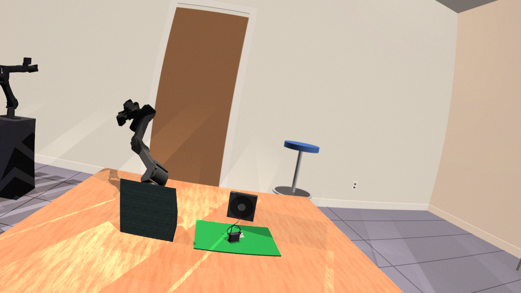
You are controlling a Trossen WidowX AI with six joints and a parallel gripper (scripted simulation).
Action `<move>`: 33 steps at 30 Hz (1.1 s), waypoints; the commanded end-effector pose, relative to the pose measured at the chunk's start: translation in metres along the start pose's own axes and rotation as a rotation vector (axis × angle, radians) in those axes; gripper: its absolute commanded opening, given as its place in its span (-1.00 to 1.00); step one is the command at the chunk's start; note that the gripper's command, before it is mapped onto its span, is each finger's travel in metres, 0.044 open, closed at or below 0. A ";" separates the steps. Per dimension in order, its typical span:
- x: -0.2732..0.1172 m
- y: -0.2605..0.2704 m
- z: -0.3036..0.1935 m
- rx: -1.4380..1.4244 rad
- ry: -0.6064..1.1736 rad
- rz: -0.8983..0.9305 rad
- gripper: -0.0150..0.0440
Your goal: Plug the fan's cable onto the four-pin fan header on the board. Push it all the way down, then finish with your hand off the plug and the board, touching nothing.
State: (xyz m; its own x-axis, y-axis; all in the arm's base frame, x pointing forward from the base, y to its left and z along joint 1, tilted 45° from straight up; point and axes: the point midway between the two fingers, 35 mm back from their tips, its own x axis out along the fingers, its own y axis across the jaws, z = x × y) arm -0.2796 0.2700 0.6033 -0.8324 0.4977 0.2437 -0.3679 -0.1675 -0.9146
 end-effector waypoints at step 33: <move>-0.272 -0.205 0.177 -0.825 0.001 -1.104 1.00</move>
State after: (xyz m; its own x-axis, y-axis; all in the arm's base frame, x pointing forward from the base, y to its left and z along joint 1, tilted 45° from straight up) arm -0.0931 0.0596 0.7729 -0.3826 0.1342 0.9141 -0.5143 0.7910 -0.3313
